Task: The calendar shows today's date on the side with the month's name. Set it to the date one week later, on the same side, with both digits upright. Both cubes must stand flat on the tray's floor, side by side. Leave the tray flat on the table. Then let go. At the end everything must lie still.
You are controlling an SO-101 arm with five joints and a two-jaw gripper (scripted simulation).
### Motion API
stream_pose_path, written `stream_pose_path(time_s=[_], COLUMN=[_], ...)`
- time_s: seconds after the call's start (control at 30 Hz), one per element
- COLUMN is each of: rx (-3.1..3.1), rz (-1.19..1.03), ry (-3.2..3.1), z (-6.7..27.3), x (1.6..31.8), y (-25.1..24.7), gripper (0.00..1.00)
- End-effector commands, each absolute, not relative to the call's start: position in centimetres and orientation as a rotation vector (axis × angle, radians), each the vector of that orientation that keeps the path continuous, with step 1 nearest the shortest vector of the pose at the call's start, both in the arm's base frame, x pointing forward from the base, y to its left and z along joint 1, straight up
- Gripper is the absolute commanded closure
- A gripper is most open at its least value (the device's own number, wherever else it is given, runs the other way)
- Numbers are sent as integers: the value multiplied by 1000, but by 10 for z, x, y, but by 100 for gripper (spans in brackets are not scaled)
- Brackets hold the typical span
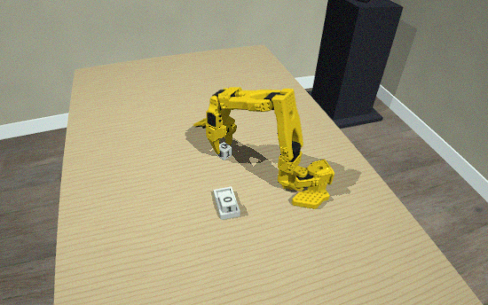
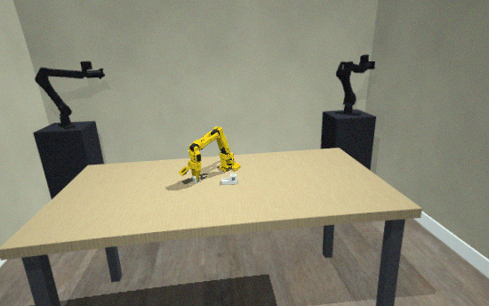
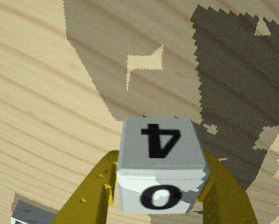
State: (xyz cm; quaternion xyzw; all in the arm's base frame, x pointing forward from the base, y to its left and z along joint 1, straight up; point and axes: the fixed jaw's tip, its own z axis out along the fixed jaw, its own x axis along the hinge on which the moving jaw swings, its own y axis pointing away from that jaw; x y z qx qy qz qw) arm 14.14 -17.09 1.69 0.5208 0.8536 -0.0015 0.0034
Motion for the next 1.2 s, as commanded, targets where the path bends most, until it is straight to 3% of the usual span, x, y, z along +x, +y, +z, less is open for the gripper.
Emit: stream_pose_path(time_s=[0.0,0.13,0.47,1.17], rx=[1618,1618,1618,1618], rz=[-25,-25,-25,-24], ry=[2646,2646,2646,2645], z=[23,23,25,71], x=[142,142,142,142], y=[-175,-175,-176,-173], gripper=[95,100,100,100])
